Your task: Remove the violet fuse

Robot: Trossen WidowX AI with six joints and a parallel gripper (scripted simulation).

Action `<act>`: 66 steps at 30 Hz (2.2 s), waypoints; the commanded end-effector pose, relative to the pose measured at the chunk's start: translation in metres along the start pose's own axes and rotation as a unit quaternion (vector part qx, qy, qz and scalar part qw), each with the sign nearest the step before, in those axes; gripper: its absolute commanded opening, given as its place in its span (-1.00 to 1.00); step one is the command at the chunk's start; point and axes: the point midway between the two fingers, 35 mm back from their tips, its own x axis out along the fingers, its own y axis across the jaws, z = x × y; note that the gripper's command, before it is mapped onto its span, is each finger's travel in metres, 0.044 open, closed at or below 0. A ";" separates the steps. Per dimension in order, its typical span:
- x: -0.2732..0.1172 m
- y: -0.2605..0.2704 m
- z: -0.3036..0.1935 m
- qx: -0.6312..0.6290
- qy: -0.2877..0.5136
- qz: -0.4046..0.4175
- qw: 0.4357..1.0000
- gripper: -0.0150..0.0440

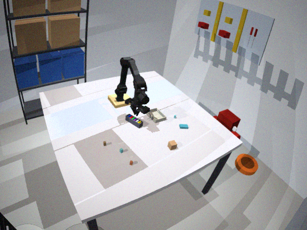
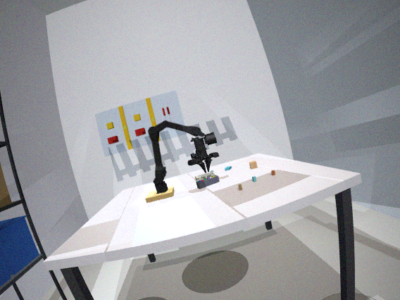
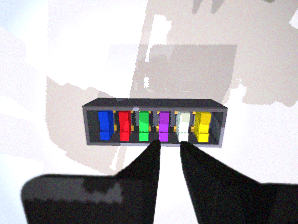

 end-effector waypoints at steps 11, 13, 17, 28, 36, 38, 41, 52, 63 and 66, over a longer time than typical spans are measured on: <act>0.011 0.000 0.000 -0.006 0.001 0.006 1.000 -0.25; 0.013 0.000 0.000 -0.006 0.001 0.006 1.000 -0.25; 0.017 0.000 0.000 -0.006 0.001 0.006 1.000 -0.25; 0.028 0.001 0.000 -0.006 0.001 0.006 1.000 -0.25; 0.032 0.002 0.000 -0.006 0.001 0.006 1.000 -0.25; 0.032 0.002 0.000 -0.006 0.001 0.006 1.000 -0.25; 0.032 0.002 0.000 -0.006 0.001 0.006 1.000 -0.25; 0.037 0.002 -0.001 -0.006 0.001 0.006 1.000 -0.25; 0.042 0.002 0.000 -0.006 0.001 0.006 1.000 -0.25; 0.041 0.001 0.000 -0.002 0.000 0.004 1.000 -0.27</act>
